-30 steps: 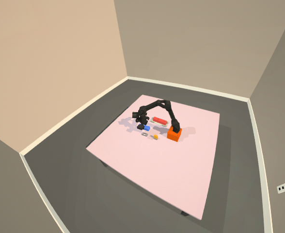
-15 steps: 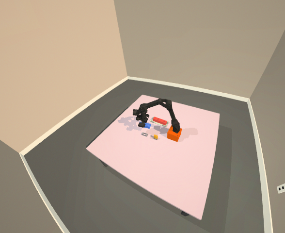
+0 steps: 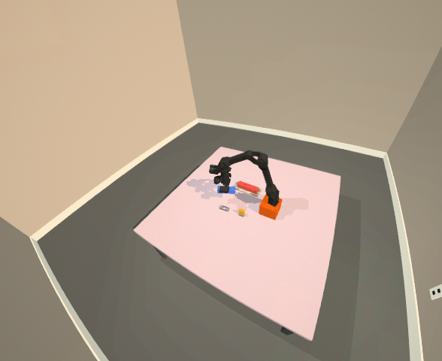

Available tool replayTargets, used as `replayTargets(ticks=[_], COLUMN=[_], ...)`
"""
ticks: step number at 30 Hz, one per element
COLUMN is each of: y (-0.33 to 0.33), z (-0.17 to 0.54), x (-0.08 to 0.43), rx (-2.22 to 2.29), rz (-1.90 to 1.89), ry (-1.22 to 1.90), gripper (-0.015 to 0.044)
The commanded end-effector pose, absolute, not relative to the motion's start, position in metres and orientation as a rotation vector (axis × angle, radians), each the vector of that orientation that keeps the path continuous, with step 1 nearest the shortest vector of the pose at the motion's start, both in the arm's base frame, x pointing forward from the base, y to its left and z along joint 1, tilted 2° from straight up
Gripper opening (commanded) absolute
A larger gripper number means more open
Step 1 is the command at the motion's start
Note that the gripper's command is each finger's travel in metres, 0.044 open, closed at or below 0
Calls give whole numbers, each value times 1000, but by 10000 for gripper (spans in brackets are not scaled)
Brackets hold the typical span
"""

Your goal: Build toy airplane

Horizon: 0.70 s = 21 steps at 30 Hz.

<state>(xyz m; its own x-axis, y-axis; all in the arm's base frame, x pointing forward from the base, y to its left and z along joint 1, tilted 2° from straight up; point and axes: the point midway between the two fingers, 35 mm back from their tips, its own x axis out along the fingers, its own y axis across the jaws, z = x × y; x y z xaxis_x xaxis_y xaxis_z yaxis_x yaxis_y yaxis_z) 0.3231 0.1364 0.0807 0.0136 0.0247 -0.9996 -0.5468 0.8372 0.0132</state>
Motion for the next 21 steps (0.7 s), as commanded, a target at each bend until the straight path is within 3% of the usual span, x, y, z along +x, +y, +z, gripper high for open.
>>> replayTargets(ticks=[1, 21], y=[125, 60], z=[77, 66], x=[325, 335], rx=[-483, -742], rz=[509, 752], ry=[1497, 1422], gripper=[0, 0])
